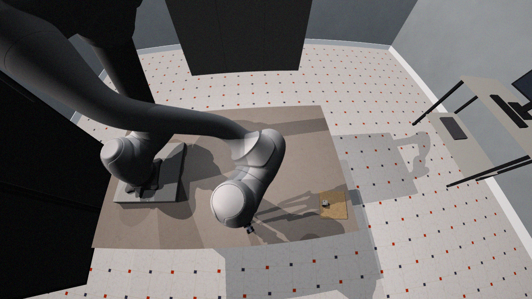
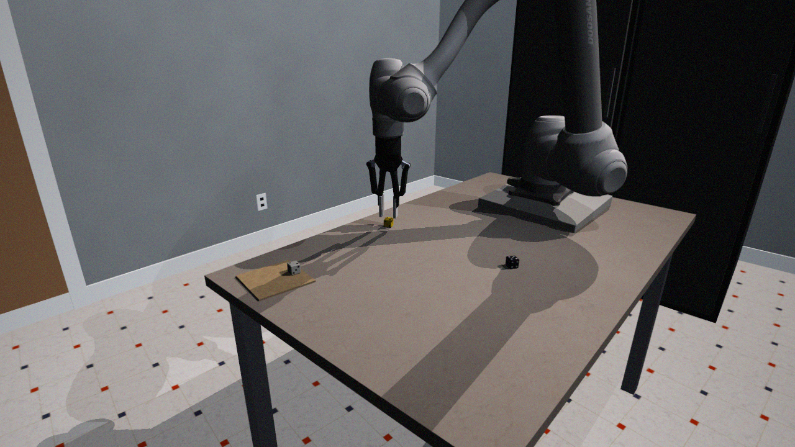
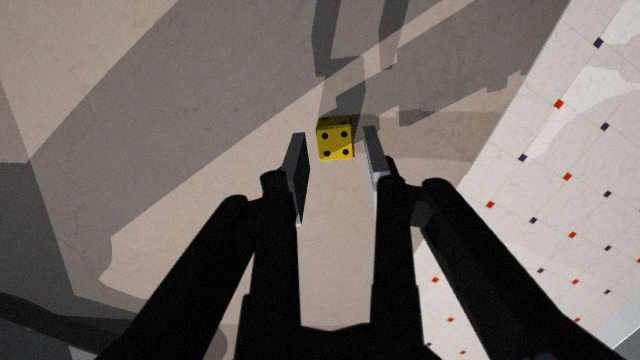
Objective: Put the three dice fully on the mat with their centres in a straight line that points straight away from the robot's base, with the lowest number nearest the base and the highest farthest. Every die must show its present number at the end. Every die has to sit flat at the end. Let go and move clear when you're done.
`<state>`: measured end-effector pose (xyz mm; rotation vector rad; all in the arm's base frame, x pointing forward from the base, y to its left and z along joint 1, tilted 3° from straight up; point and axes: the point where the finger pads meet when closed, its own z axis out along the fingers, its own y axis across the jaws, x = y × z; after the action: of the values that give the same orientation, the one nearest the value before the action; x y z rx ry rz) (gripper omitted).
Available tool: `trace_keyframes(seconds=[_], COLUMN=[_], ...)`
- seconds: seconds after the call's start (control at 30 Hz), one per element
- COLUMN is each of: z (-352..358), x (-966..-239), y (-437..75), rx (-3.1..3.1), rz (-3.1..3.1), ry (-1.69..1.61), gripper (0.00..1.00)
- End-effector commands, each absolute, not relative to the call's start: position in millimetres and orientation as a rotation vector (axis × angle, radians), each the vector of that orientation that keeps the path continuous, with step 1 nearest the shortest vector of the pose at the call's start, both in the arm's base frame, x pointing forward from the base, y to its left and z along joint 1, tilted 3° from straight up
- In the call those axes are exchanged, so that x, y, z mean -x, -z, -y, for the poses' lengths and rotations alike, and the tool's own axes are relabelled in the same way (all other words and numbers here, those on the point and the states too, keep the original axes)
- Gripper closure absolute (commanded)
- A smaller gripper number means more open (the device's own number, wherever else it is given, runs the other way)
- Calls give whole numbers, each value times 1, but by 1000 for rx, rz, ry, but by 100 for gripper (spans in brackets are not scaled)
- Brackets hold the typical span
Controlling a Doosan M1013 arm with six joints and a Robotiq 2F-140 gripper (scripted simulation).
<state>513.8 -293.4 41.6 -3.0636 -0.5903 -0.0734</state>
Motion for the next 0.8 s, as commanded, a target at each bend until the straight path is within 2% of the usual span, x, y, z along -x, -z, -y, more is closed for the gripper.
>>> trace_keyframes(seconds=[0.0, 0.77], z=[294, 293], x=[-514, -516], y=[-41, -12], rx=[3064, 3064], rz=[590, 590], ry=[75, 75], gripper=[68, 68])
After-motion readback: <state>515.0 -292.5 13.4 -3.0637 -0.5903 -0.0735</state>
